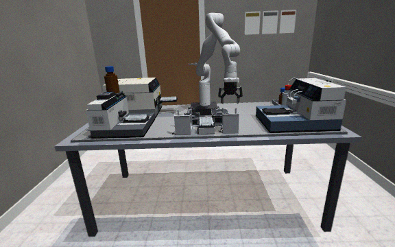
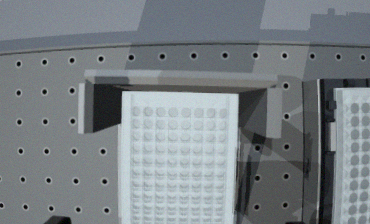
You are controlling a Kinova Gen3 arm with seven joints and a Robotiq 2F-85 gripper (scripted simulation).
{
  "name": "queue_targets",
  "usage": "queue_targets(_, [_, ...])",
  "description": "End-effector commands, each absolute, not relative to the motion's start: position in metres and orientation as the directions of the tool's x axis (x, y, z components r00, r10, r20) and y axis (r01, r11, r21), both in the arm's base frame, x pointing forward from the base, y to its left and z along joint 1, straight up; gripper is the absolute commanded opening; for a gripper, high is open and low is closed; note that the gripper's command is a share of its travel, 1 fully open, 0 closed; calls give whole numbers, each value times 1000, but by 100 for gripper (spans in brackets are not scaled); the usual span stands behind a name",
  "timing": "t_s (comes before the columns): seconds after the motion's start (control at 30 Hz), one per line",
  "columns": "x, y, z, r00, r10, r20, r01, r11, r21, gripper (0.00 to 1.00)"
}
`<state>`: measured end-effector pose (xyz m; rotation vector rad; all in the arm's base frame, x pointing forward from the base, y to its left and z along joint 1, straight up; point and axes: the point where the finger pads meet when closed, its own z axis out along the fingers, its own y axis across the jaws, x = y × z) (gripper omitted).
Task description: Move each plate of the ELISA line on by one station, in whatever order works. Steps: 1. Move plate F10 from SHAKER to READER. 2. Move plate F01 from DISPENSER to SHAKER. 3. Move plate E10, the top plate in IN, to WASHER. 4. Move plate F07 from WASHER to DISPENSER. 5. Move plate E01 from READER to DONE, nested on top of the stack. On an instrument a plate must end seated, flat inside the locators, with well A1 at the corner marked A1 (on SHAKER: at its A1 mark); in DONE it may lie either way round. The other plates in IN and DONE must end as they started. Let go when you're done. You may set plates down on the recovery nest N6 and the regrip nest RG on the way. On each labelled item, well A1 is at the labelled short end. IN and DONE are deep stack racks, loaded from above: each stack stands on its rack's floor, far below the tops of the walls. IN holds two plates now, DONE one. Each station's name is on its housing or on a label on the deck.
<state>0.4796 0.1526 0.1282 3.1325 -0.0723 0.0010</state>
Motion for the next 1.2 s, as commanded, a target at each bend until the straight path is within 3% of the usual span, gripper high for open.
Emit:
queue_targets(0.0, [479, 154, 123, 999, -47, -2, -47, -999, 3, 100])
queue_targets(1.17, [479, 153, 83, 999, -48, -2, -48, -999, 3, 100])
